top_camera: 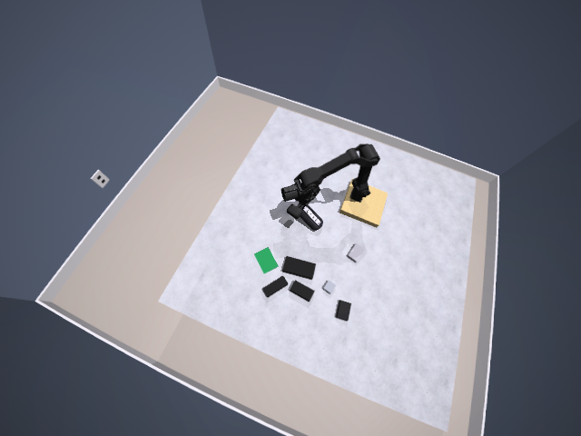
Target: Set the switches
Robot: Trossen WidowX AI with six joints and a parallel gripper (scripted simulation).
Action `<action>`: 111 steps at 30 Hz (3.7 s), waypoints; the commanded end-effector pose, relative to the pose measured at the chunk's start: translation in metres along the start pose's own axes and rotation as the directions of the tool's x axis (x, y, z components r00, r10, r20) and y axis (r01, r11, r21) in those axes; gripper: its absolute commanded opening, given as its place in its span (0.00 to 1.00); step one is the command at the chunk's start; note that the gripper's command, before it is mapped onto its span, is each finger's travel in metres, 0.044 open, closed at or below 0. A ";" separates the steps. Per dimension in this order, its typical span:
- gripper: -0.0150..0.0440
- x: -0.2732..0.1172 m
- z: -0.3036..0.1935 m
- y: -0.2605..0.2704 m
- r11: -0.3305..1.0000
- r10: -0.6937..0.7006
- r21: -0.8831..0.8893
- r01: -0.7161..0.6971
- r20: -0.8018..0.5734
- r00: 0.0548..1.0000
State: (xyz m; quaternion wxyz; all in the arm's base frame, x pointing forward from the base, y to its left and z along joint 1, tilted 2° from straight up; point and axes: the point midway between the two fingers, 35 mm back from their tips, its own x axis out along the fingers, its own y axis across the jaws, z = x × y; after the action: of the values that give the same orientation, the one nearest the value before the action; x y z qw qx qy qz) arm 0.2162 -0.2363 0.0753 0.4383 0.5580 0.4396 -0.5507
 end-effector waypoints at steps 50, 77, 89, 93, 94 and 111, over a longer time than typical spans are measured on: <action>0.82 -0.029 -0.036 0.001 1.000 0.005 0.003 -0.005 -0.008 1.000; 0.82 -0.040 -0.051 0.001 1.000 0.005 0.003 -0.005 -0.009 1.000; 0.82 -0.044 -0.061 0.001 1.000 0.005 0.003 -0.005 -0.010 1.000; 0.82 -0.045 -0.064 0.001 1.000 0.005 0.003 -0.005 -0.011 1.000; 0.82 -0.046 -0.065 0.001 1.000 0.005 0.003 -0.005 -0.011 1.000; 0.82 -0.049 -0.078 0.001 1.000 0.005 0.003 -0.005 -0.012 1.000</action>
State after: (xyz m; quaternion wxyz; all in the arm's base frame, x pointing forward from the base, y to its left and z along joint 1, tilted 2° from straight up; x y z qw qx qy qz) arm 0.2337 -0.1665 0.1261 0.4406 0.5591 0.4370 -0.5498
